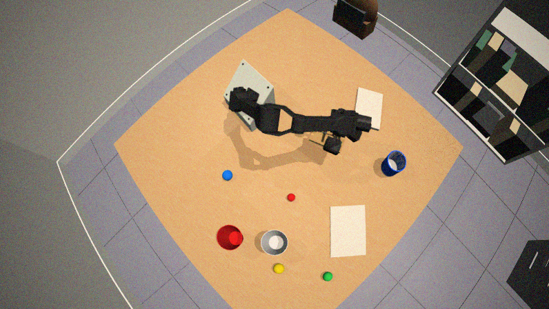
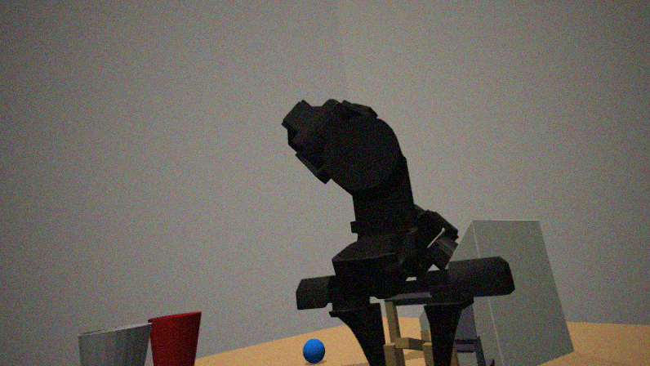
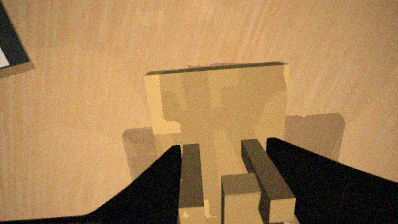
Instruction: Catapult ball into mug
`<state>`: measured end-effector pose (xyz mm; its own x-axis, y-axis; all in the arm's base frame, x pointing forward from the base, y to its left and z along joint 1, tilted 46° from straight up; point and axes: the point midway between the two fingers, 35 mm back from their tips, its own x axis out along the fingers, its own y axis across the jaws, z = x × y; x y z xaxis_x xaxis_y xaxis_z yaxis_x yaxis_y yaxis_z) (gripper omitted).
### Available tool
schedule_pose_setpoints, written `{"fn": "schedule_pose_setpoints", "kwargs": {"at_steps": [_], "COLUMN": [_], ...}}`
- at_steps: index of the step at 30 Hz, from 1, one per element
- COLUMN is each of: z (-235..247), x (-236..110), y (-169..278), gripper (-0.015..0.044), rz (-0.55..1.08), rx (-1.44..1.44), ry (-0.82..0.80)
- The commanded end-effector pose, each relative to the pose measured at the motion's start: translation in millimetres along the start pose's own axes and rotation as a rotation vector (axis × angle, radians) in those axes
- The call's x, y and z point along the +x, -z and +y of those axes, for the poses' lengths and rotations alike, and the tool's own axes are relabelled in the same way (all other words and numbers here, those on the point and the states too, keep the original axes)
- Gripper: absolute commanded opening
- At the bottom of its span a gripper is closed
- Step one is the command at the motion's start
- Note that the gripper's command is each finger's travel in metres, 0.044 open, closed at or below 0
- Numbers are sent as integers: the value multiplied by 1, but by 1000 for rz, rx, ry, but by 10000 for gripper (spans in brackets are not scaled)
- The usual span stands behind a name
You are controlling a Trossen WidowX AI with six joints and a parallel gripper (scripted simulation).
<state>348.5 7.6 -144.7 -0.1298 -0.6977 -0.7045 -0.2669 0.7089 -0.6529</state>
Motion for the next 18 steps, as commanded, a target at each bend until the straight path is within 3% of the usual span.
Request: {"fn": "schedule_pose_setpoints", "kwargs": {"at_steps": [1, 18], "z": [0, -1], "x": [6, 23], "y": [0, 1], "gripper": [0, 0], "rz": [-3, 1], "rx": [-7, -1], "ry": [5, 2]}}
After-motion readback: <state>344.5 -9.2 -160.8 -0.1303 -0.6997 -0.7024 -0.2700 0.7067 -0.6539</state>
